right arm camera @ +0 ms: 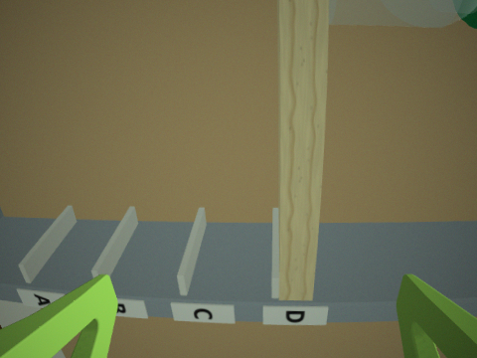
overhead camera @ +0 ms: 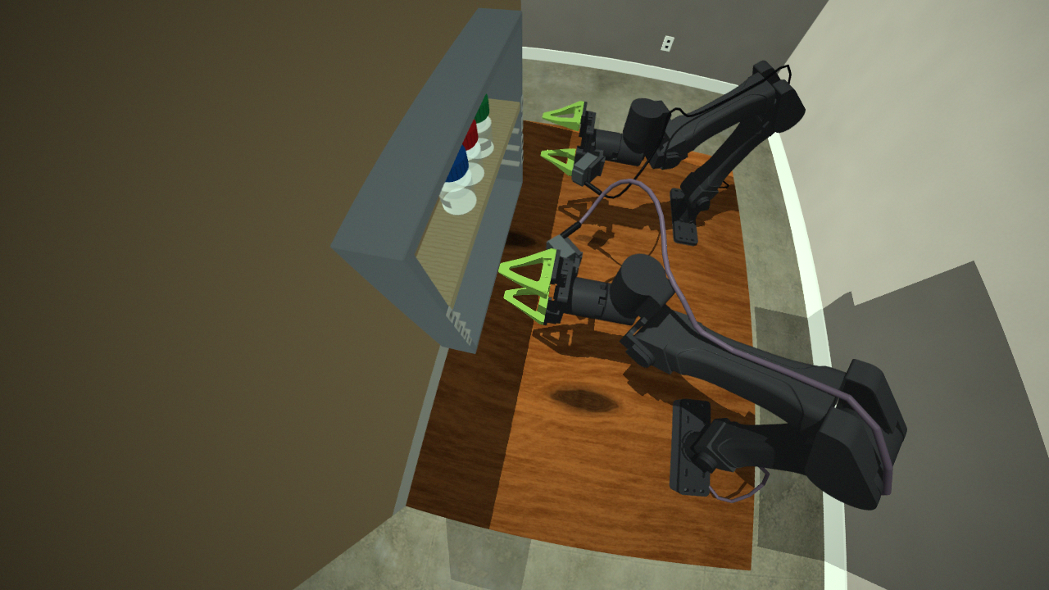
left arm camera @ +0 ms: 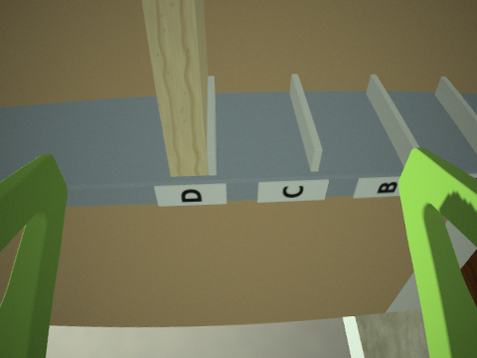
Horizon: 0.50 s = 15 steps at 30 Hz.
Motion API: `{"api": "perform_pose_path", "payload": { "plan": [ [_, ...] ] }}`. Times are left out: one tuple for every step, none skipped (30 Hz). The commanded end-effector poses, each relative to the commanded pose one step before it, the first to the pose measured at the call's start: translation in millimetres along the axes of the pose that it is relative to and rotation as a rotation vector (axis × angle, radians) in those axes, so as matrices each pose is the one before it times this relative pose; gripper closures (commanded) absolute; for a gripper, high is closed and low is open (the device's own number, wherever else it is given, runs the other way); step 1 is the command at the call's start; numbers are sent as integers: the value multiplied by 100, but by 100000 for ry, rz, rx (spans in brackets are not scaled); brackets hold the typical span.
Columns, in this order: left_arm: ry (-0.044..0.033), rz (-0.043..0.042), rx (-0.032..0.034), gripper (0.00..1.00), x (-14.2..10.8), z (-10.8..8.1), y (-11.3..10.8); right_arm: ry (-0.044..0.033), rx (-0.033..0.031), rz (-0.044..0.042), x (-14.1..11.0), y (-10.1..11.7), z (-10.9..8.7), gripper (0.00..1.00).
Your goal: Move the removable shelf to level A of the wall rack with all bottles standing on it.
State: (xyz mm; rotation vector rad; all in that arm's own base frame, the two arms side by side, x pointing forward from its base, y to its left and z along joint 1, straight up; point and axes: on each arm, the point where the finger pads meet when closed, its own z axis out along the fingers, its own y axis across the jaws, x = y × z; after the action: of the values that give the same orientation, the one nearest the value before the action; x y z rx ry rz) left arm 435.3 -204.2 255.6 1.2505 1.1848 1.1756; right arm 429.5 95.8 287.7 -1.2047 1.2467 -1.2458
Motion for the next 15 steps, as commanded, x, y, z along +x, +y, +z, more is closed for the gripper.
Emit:
{"api": "perform_pose_path", "payload": {
  "plan": [
    [-63,-986,-1812,0,-692,284,1174,221,1199,1184,-460,-1035,344,0],
    [0,0,0,0,-54,27,34,0,0,0,-52,-34,27,0],
    [0,0,0,0,-54,27,34,0,0,0,-52,-34,27,0],
    [0,0,0,0,-54,27,34,0,0,0,-52,-34,27,0],
    [0,0,0,0,-54,27,34,0,0,0,-52,-34,27,0],
    [0,0,0,0,-54,27,34,0,0,0,-52,-34,27,0],
    [0,0,0,0,-54,27,34,0,0,0,-52,-34,27,0],
    [0,0,0,0,-54,27,34,0,0,0,-52,-34,27,0],
    [0,0,0,0,-54,27,34,0,0,0,-52,-34,27,0],
    [0,0,0,0,0,0,0,0,0,0,0,0,0,0],
    [0,0,0,0,0,0,0,0,0,0,0,0,0,0],
    [0,0,0,0,-54,27,34,0,0,0,-52,-34,27,0],
    [0,0,0,0,-54,27,34,0,0,0,-52,-34,27,0],
    [0,0,0,0,-54,27,34,0,0,0,-52,-34,27,0],
    [0,0,0,0,-54,27,34,0,0,0,-52,-34,27,0]
  ]
}}
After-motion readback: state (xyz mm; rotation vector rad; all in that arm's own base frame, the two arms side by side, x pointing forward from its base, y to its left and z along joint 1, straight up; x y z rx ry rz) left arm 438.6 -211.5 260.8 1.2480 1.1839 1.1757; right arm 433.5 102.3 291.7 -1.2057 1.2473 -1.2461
